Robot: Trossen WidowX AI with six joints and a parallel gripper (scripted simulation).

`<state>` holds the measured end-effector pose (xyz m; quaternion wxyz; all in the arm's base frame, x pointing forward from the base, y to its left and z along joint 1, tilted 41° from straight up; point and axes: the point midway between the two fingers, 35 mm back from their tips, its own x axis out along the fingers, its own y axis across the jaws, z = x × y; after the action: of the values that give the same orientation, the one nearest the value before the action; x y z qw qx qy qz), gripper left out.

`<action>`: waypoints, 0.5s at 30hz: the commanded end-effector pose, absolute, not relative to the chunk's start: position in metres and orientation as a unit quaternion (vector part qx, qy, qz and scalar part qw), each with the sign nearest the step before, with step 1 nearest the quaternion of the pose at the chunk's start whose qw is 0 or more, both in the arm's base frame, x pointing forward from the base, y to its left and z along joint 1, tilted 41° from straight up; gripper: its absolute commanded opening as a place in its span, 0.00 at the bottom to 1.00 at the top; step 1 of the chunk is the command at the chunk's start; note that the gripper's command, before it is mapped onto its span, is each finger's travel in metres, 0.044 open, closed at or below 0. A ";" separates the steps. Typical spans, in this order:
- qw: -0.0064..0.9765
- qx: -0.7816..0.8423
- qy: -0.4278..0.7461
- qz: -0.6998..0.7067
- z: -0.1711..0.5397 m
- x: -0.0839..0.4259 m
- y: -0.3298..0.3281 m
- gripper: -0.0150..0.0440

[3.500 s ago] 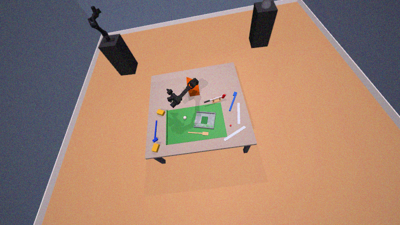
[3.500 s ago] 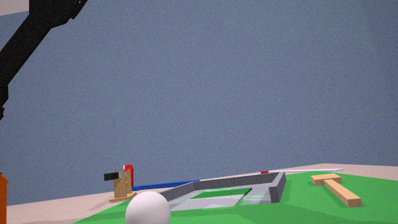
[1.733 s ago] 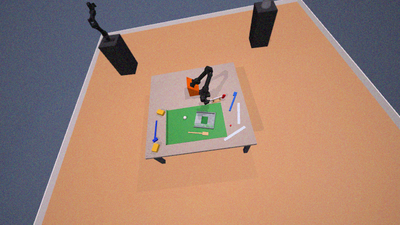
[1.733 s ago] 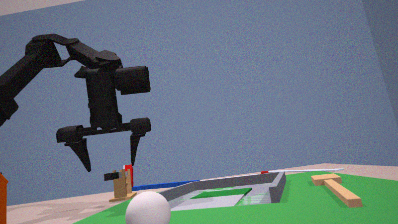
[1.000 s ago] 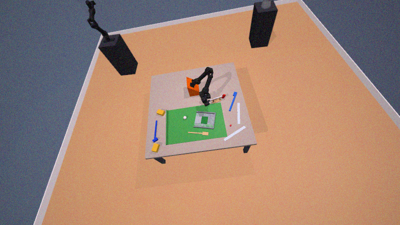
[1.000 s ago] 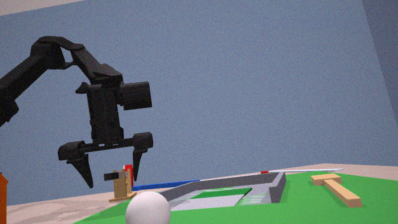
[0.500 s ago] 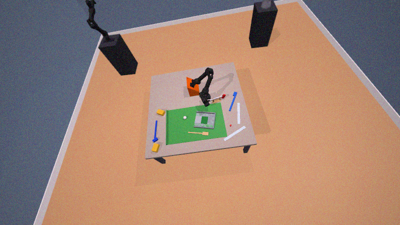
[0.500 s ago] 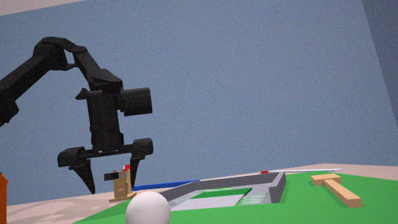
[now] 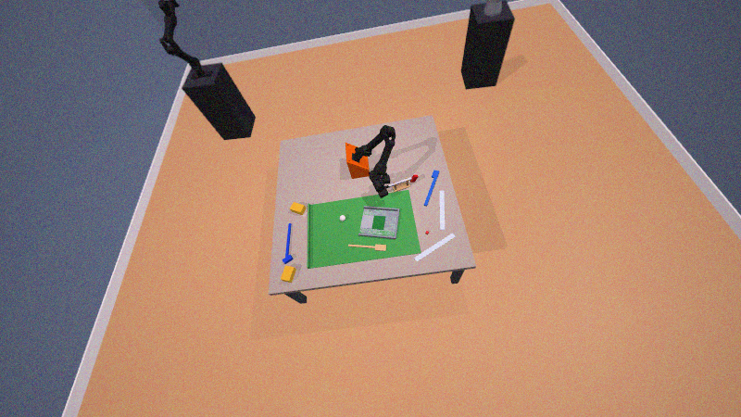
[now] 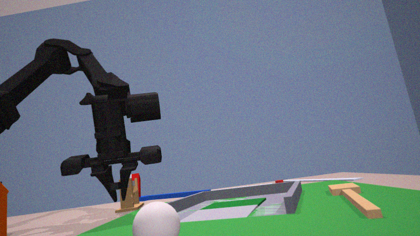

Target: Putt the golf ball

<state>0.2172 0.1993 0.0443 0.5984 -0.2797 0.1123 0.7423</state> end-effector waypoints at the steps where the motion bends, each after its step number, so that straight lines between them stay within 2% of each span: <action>1: 0.598 -0.280 0.112 0.742 0.044 0.217 0.199 0.28; 15: 0.596 -0.286 0.117 0.741 0.075 0.226 0.167 0.25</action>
<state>0.2226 0.1754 0.0615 0.5938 -0.2820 0.1254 0.7431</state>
